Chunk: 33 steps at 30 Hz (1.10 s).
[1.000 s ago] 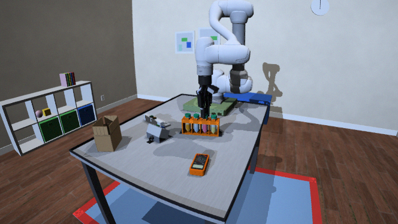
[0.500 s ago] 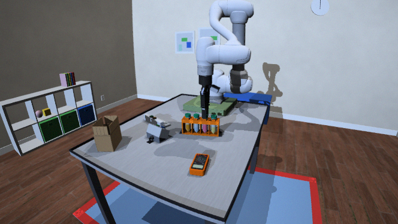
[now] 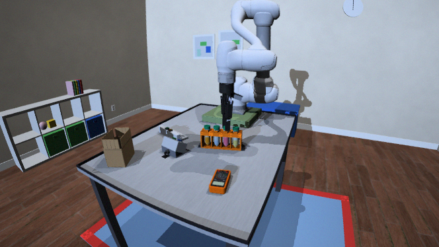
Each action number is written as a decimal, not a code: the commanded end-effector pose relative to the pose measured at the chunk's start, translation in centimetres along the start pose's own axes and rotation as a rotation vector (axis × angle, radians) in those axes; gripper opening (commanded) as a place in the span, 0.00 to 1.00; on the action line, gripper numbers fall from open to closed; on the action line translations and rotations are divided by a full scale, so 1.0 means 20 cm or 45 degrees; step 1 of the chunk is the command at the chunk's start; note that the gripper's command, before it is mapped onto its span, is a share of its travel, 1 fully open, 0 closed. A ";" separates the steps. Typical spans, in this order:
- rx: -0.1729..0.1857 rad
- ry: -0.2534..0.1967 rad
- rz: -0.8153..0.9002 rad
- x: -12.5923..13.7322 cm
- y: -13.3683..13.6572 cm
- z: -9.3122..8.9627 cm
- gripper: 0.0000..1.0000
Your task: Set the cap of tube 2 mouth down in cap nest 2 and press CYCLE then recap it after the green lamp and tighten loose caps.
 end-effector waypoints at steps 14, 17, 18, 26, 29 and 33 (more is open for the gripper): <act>0.005 0.011 0.044 0.00 0.00 0.00 0.41; 0.001 0.014 -0.281 0.00 0.00 0.01 0.41; -0.001 0.009 -0.381 0.00 0.00 0.01 0.41; -0.002 0.011 -1.013 0.00 0.00 0.01 0.41; -0.003 0.011 -1.245 0.00 0.00 0.01 0.41; -0.005 0.008 -1.288 0.00 0.00 0.01 0.41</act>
Point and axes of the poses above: the point where the finger pads meet when closed, its own z axis back along the fingers, its own y axis across the jaws, x = y × z, the point moved 3 cm from there along z, back along the fingers, and after that the axes turned 1 degree about -z, right-handed, at the moved point
